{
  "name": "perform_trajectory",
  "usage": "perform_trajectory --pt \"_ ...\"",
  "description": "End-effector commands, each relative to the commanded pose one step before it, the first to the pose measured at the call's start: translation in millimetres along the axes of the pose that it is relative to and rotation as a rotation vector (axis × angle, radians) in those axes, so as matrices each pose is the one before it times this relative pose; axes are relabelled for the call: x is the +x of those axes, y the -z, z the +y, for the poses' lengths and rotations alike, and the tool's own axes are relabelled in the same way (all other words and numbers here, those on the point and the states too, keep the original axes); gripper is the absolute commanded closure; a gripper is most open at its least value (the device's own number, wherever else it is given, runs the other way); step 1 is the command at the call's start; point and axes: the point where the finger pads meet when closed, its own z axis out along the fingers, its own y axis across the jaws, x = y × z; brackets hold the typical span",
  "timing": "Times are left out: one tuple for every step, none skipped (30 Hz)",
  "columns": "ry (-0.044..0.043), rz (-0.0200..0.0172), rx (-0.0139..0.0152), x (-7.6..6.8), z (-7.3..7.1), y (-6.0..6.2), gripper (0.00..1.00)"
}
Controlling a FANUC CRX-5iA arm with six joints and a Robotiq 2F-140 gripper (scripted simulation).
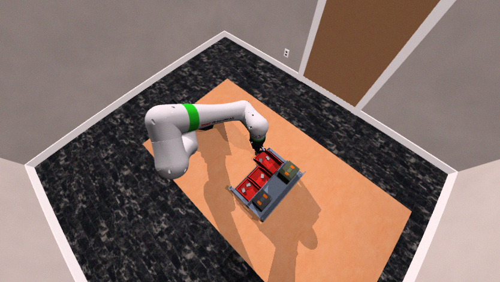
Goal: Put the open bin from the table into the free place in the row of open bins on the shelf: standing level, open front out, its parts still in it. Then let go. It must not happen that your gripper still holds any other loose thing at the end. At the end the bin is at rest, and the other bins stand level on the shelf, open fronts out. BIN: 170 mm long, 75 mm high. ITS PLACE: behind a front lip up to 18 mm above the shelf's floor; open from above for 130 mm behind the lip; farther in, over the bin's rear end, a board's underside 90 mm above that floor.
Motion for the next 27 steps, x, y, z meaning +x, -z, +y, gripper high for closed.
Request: perform_trajectory --pt "0.00000 -0.00028 0.00028 -0.17 -0.52 0.19 1.00" --pt "0.00000 0.00000 0.00000 0.00 -0.19 0.00 1.00" --pt "0.00000 0.00000 0.00000 0.00 -0.20 0.00 1.00" --pt "0.00000 0.00000 0.00000 0.00 -0.22 0.00 1.00" --pt "0.00000 0.00000 0.00000 0.00 -0.23 0.00 1.00" --pt "0.00000 0.00000 0.00000 0.00 -0.25 0.00 1.00" --pt "0.00000 0.00000 0.00000 0.00 -0.26 0.00 1.00" --pt "0.00000 0.00000 0.00000 0.00 -0.28 0.00 1.00" --pt "0.00000 0.00000 0.00000 0.00 -0.29 0.00 1.00" --pt "0.00000 0.00000 0.00000 0.00 -0.31 0.00 1.00" --pt "0.00000 0.00000 0.00000 0.00 -0.32 0.00 1.00" --pt "0.00000 0.00000 0.00000 0.00 0.00 0.00 1.00" --pt "0.00000 0.00000 0.00000 0.00 0.00 0.00 1.00" --pt "0.00000 0.00000 0.00000 0.00 -0.34 0.00 1.00" --pt "0.00000 0.00000 0.00000 0.00 -0.35 0.00 1.00" --pt "0.00000 0.00000 0.00000 0.00 -0.37 0.00 1.00" --pt "0.00000 0.00000 0.00000 0.00 -0.38 0.00 1.00" --pt "0.00000 0.00000 0.00000 0.00 -0.40 0.00 1.00" --pt "0.00000 0.00000 0.00000 0.00 -0.41 0.00 1.00" --pt "0.00000 0.00000 0.00000 0.00 -0.43 0.00 1.00" --pt "0.00000 0.00000 0.00000 0.00 -0.44 0.00 1.00" --pt "0.00000 0.00000 0.00000 0.00 -0.46 0.00 1.00" --pt "0.00000 0.00000 0.00000 0.00 -0.47 0.00 1.00" --pt "0.00000 0.00000 0.00000 0.00 -0.49 0.00 1.00" --pt "0.00000 0.00000 0.00000 0.00 -0.50 0.00 1.00" --pt "0.00000 0.00000 0.00000 0.00 -0.51 0.00 1.00" --pt "0.00000 0.00000 0.00000 0.00 -0.52 0.00 1.00"
